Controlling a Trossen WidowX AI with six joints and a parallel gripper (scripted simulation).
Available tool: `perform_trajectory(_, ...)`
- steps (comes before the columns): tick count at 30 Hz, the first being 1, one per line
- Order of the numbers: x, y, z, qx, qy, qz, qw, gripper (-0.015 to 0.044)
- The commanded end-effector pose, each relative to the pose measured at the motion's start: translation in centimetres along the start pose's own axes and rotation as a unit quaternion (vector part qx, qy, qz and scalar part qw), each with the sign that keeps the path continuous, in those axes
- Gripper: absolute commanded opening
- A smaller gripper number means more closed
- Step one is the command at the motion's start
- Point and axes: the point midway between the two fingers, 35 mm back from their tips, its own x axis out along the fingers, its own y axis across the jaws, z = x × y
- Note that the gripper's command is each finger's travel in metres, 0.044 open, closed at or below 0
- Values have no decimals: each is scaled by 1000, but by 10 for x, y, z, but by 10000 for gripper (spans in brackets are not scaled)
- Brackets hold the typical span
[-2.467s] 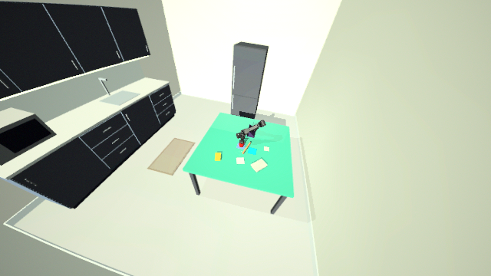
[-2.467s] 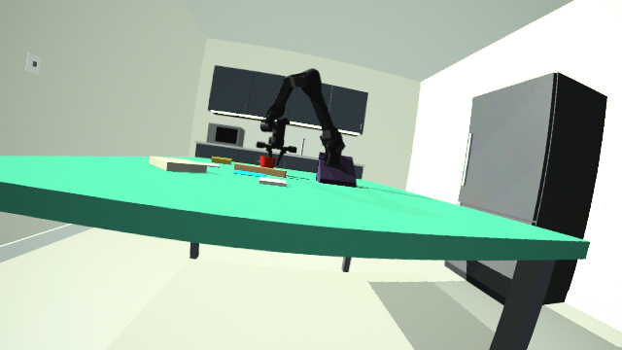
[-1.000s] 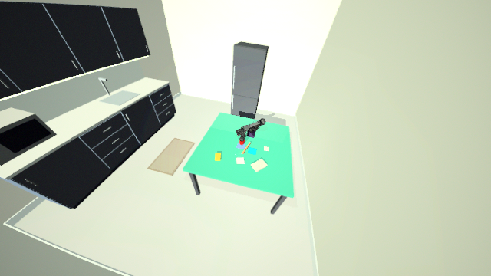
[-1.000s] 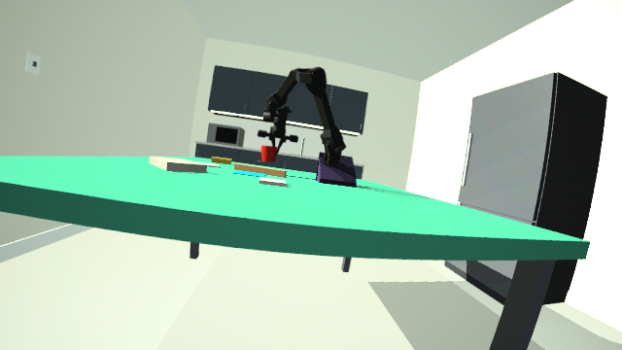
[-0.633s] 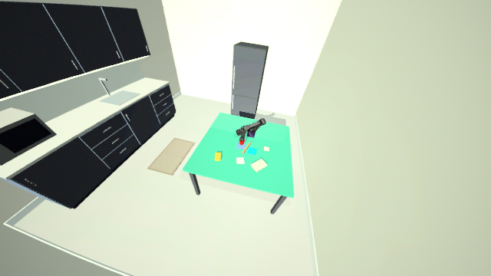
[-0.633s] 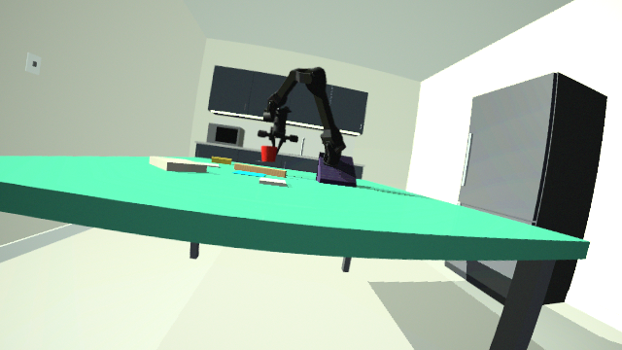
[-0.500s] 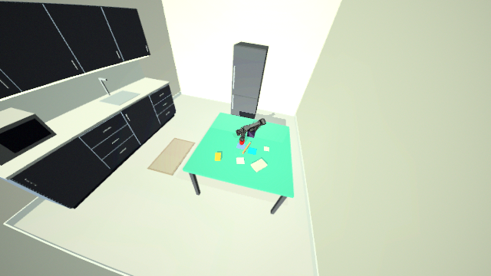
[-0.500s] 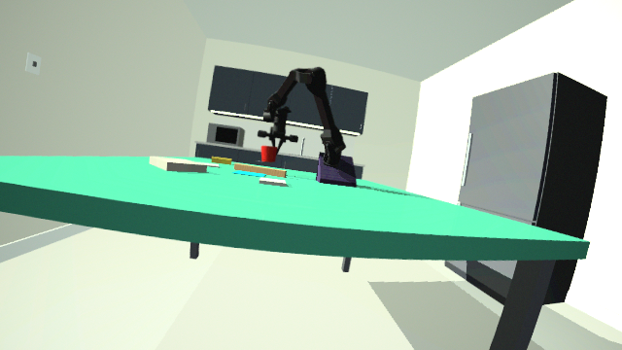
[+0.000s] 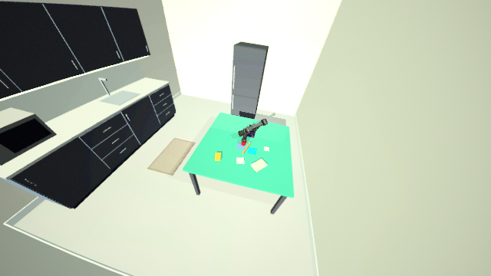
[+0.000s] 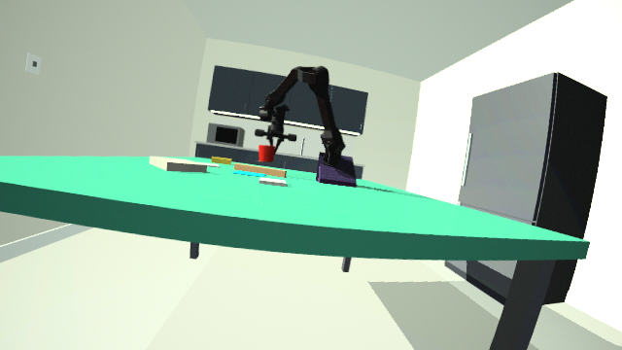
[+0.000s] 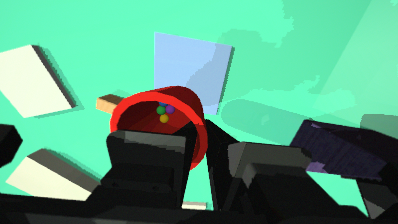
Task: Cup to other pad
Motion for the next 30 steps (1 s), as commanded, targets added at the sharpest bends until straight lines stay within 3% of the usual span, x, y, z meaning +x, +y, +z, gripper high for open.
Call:
perform_trajectory(1,-1,4,-13,0,1,2,1000,0)
perform_trajectory(30,-3,28,-91,0,3,2,1000,0)
